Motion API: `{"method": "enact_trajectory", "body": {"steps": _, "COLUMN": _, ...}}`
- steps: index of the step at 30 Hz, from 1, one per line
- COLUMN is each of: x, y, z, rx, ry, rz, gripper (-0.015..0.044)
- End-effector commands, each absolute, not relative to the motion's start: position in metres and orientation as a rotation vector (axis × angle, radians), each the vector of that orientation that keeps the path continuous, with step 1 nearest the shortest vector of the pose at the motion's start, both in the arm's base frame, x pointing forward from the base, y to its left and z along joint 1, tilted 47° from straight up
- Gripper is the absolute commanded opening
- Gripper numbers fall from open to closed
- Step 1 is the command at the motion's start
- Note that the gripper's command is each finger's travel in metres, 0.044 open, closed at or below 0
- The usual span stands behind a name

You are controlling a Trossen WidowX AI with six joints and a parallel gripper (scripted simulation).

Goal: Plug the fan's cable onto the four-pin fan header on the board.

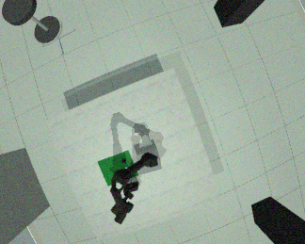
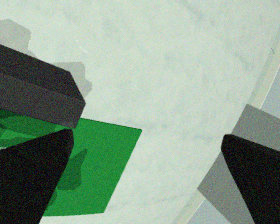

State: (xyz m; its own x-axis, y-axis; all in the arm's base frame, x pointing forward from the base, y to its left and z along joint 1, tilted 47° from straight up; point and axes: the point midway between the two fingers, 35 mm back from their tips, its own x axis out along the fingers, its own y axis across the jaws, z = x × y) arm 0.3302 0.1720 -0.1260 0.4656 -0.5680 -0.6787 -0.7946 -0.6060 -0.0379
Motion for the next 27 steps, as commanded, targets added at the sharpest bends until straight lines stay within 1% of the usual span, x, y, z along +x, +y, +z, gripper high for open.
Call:
{"method": "enact_trajectory", "body": {"steps": 1, "x": 0.325, "y": 0.121, "z": -0.076, "rx": -1.800, "ry": 1.387, "rz": 0.451, "gripper": 0.0440}}
{"method": "enact_trajectory", "body": {"steps": 14, "x": 0.309, "y": 0.064, "z": -0.021, "rx": -1.188, "ry": 1.481, "rz": -0.099, "gripper": 0.0440}}
{"method": "enact_trajectory", "body": {"steps": 27, "x": 0.274, "y": 0.008, "z": 0.032, "rx": -0.580, "ry": 1.410, "rz": -0.673, "gripper": 0.0440}}
